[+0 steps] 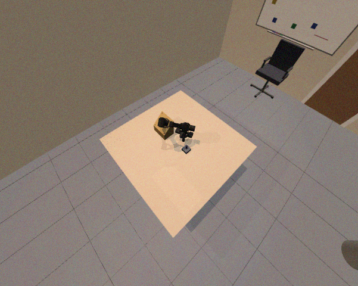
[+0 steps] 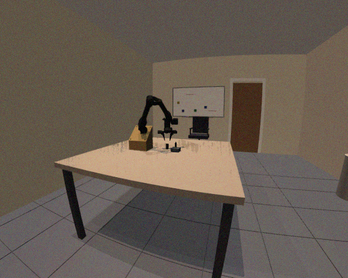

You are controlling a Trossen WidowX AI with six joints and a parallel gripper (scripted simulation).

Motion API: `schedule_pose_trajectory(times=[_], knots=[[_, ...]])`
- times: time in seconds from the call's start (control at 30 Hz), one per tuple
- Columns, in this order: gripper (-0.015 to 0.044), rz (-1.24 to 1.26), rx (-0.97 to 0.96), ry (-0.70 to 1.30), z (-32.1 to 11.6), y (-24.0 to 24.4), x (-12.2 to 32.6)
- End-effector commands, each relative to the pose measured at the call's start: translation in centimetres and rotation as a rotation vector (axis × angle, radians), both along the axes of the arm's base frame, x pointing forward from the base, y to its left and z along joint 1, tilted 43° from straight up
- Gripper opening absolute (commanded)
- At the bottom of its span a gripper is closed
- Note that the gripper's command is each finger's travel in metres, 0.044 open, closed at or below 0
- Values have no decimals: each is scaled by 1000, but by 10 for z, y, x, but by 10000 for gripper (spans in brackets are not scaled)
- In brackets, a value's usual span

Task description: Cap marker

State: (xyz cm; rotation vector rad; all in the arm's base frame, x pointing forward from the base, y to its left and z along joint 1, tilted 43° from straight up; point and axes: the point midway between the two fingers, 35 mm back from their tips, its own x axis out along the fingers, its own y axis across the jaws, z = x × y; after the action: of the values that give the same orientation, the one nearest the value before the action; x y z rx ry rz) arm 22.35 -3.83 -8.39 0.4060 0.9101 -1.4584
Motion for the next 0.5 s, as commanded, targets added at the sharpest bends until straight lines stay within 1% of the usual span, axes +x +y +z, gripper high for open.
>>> schedule_pose_trajectory(times=[0.0,0.47], knots=[[239,7,-3,-4,-9,-9,-3],[239,7,-2,-4,-22,-21,-5]])
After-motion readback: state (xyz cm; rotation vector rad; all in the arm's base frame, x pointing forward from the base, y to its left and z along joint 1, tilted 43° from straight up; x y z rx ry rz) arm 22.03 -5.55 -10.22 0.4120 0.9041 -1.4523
